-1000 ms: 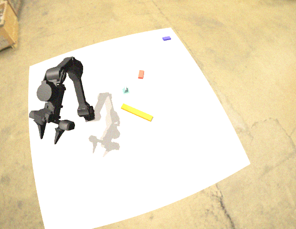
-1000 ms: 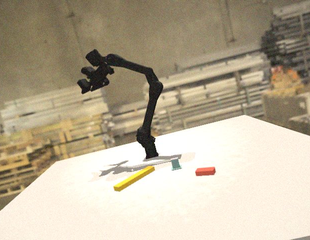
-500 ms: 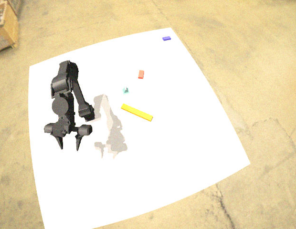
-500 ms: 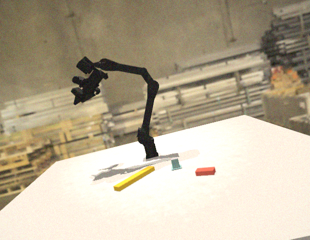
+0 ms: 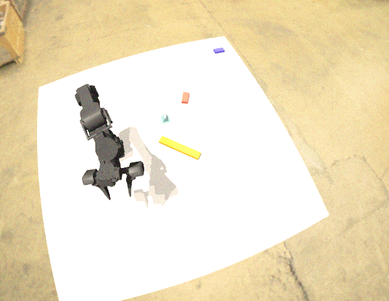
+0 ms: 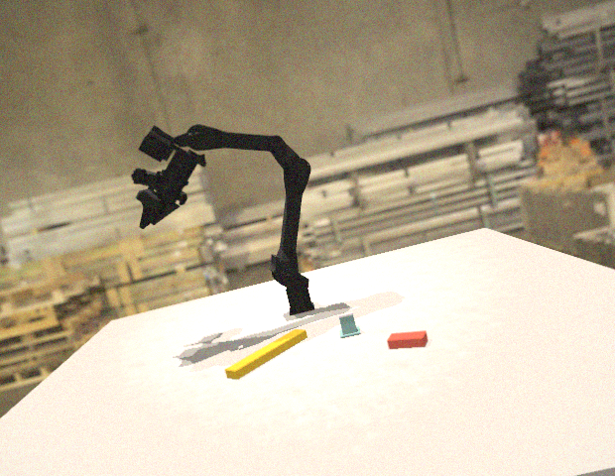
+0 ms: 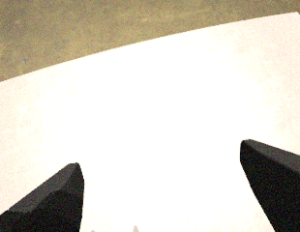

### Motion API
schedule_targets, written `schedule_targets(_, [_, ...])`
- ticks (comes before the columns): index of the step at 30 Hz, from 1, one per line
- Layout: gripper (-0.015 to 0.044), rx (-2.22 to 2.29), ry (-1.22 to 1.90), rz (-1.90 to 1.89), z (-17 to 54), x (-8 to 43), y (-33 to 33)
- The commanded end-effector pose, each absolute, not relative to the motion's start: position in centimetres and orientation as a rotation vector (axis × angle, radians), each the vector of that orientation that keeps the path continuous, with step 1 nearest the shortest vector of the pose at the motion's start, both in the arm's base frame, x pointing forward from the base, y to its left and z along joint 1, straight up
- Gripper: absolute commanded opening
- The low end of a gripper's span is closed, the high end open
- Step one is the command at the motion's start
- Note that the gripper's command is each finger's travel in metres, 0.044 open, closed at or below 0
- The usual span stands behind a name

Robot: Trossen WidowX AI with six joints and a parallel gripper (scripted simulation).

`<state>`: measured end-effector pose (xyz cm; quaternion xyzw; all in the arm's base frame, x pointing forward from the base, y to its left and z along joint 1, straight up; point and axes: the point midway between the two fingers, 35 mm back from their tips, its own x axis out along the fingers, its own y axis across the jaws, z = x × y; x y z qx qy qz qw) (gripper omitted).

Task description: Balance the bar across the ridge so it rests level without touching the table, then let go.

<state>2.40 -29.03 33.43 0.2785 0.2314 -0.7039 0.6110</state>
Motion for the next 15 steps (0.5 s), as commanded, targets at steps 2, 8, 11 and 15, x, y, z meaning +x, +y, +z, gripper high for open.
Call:
schedule_targets(2, [0.0315, 0.677, 0.595, -1.531, 31.4, 5.2, -29.1])
schedule_targets(8, [0.0315, 0.693, 0.661, -1.437, 29.5, 8.2, -28.8])
schedule_targets(11, [0.0315, 0.699, 0.695, -1.39, 28.6, 9.6, -28.5])
schedule_targets(15, [0.0315, 0.705, 0.738, -1.328, 27.4, 11.5, -27.9])
